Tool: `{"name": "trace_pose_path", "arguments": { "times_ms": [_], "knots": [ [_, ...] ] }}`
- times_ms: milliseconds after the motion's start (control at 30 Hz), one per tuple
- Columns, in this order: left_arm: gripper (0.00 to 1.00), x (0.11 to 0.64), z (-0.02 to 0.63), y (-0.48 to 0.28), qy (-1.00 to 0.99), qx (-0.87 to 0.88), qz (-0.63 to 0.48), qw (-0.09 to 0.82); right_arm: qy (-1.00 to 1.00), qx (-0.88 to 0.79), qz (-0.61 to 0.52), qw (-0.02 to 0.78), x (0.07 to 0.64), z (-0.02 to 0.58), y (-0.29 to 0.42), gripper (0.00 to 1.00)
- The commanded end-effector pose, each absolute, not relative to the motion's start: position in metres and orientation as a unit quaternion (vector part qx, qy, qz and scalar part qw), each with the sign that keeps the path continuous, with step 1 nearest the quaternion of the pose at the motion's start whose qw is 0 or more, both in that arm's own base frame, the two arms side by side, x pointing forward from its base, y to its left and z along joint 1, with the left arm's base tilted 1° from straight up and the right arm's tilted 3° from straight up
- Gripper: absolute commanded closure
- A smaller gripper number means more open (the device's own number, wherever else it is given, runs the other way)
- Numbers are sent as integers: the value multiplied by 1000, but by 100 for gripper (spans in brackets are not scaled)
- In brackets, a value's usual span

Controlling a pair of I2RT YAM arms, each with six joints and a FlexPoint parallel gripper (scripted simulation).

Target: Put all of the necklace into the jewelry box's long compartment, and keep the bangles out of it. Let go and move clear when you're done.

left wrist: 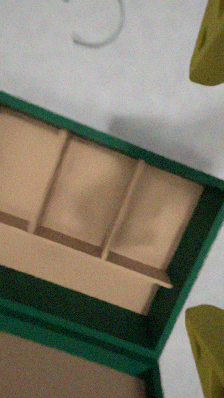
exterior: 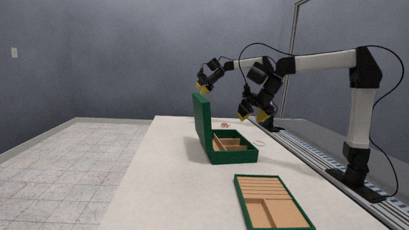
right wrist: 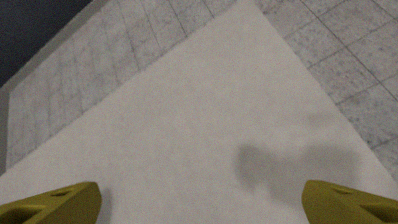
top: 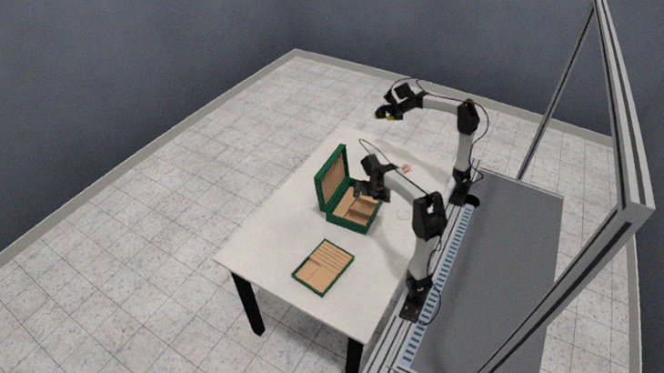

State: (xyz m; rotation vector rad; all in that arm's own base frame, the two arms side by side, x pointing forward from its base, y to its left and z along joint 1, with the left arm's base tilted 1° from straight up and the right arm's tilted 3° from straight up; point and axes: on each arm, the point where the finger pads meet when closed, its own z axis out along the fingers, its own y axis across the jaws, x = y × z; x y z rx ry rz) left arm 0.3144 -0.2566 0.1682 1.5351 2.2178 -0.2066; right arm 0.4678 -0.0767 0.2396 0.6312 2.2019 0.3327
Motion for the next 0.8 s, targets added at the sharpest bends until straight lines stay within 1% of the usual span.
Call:
{"name": "trace_pose_path", "arguments": {
  "times_ms": [0,167,367,500,567,767],
  "knots": [
    [0,323,216,-285,796,497,-88,335,875,243,88,409,436,260,-69,0],
    [0,269,274,-336,756,457,-180,434,908,253,21,333,370,219,-41,0],
    [0,208,319,-360,712,432,-276,481,930,243,-23,276,317,187,-10,0],
    [0,179,334,-364,691,426,-317,490,942,219,-36,252,296,172,9,0],
    [0,179,334,-364,691,426,-317,490,942,219,-36,252,296,172,9,0],
    [0,167,330,-365,687,439,-320,483,964,111,-35,237,293,158,27,0]
  ]
}}
